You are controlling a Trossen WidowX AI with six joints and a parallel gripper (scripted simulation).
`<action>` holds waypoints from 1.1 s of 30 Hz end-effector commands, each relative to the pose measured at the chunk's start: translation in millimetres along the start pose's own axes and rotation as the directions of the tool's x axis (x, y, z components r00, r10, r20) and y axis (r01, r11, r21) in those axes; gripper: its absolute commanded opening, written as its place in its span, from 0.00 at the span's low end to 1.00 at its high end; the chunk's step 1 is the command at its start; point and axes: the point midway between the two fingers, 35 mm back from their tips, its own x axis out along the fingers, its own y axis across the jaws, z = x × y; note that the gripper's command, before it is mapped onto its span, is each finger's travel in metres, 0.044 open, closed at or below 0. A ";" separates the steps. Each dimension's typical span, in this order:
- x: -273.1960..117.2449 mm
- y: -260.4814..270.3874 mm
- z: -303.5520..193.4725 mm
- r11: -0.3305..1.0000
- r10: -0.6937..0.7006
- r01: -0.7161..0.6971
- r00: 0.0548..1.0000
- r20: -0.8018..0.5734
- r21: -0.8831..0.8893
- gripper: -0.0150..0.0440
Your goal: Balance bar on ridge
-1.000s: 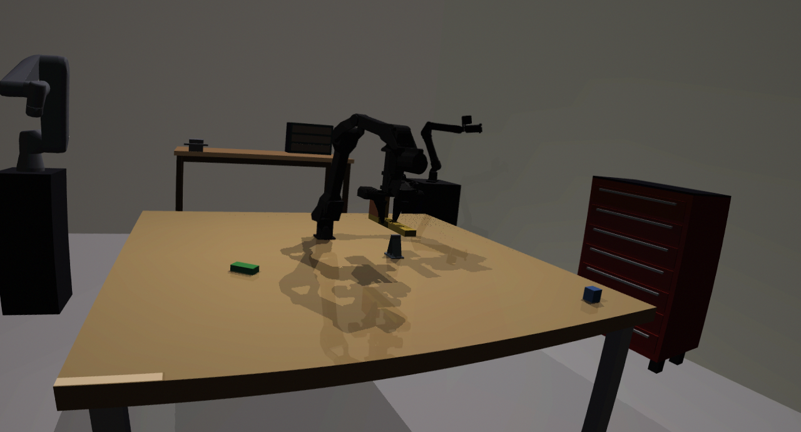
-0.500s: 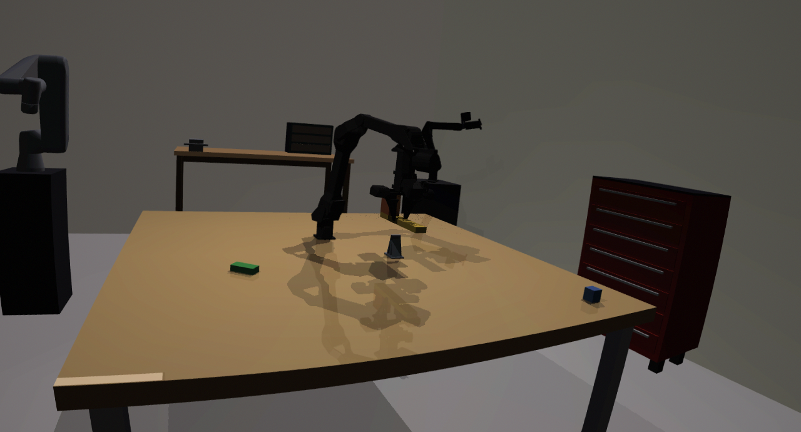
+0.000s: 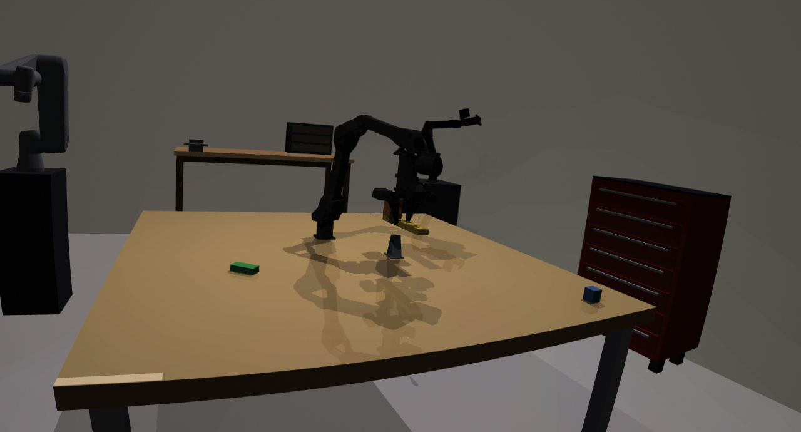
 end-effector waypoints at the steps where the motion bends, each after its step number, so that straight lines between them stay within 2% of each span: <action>1: 2.8 0.6 -0.6 1.000 0.009 -0.009 1.000 0.009 0.005 0.25; 16: 26.9 -0.7 -0.8 1.000 0.009 -0.009 1.000 0.008 0.005 0.25; 33: 30.5 -0.9 -0.8 1.000 0.009 -0.009 1.000 0.008 0.005 0.25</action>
